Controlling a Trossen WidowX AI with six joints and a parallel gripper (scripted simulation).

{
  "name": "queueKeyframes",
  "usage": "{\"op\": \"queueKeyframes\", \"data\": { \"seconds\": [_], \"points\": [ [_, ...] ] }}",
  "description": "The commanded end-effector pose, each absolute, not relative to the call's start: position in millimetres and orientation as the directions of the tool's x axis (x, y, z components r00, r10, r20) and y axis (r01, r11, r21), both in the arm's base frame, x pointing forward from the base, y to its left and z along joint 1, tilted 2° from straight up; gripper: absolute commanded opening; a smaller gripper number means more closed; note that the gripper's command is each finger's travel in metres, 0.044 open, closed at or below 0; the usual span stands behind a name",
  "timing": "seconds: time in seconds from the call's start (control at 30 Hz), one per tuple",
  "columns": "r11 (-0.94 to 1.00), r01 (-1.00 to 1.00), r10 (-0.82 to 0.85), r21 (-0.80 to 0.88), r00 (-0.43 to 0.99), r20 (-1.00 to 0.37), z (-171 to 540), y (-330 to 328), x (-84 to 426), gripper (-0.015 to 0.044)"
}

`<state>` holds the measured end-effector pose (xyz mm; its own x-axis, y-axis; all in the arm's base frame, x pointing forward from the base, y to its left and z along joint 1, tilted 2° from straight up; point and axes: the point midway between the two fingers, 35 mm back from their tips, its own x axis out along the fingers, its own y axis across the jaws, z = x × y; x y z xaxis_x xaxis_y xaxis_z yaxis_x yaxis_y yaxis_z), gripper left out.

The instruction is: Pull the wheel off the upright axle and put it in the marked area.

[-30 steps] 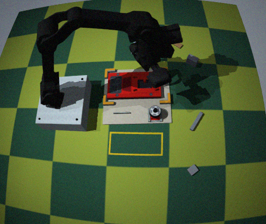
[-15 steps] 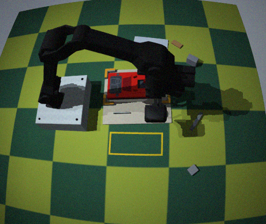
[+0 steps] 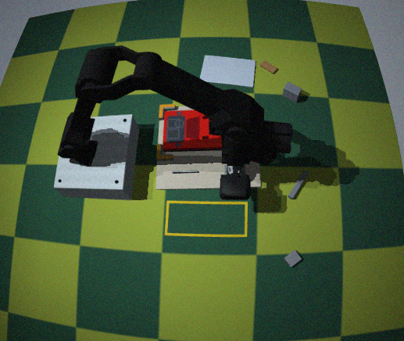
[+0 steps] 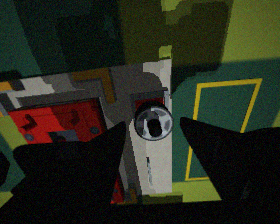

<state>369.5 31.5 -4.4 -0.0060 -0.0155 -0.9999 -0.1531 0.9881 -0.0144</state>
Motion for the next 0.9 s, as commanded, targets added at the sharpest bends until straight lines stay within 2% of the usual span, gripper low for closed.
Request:
{"op": "queueKeyframes", "data": {
  "seconds": [0.0, 0.1, 0.37, 0.53, 0.87],
  "points": [
    [0.988, -0.153, -0.015, -0.014, -0.006, -1.0, -4.4, 31.5, 369.5, 0.0274],
    [0.988, -0.153, -0.015, -0.014, -0.006, -1.0, -4.4, 31.5, 369.5, 0.0195],
    [0.988, -0.153, -0.015, -0.014, -0.006, -1.0, -4.4, 31.5, 369.5, 0.0142],
    [0.988, -0.153, -0.015, -0.014, -0.006, -1.0, -3.6, 31.5, 369.6, 0.001],
    [0.988, -0.153, -0.015, -0.014, -0.004, -1.0, -0.3, 31.6, 369.8, 0.0]
  ]
}}
